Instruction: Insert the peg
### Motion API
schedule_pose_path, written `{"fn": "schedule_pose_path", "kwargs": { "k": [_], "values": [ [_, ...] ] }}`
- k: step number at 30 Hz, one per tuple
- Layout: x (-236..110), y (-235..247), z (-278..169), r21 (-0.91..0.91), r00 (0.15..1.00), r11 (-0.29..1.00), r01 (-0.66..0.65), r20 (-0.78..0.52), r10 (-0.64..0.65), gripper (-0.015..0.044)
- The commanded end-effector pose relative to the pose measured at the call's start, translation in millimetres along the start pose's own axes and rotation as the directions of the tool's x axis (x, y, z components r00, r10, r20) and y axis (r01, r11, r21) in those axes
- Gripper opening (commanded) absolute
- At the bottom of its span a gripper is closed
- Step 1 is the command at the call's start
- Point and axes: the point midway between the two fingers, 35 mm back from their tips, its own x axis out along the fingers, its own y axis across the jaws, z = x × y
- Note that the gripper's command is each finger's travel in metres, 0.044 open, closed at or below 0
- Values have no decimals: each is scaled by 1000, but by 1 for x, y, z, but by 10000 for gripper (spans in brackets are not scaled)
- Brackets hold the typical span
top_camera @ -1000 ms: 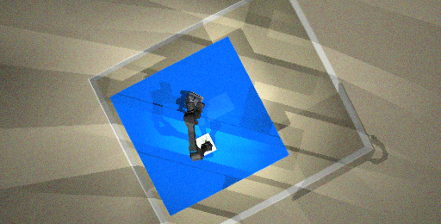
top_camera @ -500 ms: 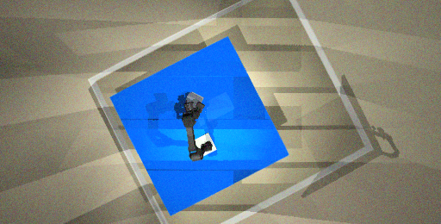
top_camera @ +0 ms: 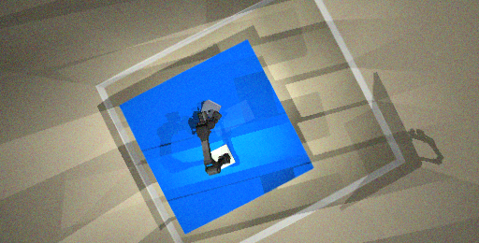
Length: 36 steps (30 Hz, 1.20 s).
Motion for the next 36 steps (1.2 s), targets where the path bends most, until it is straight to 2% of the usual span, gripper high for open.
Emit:
{"fn": "schedule_pose_path", "kwargs": {
  "k": [1, 36],
  "values": [
    [-2, 0, 2, 41, 1000, 999, 15, 1, -15, 0],
    [-10, 9, 19, 315, 996, 946, 79, 13, -88, 0]
  ]
}}
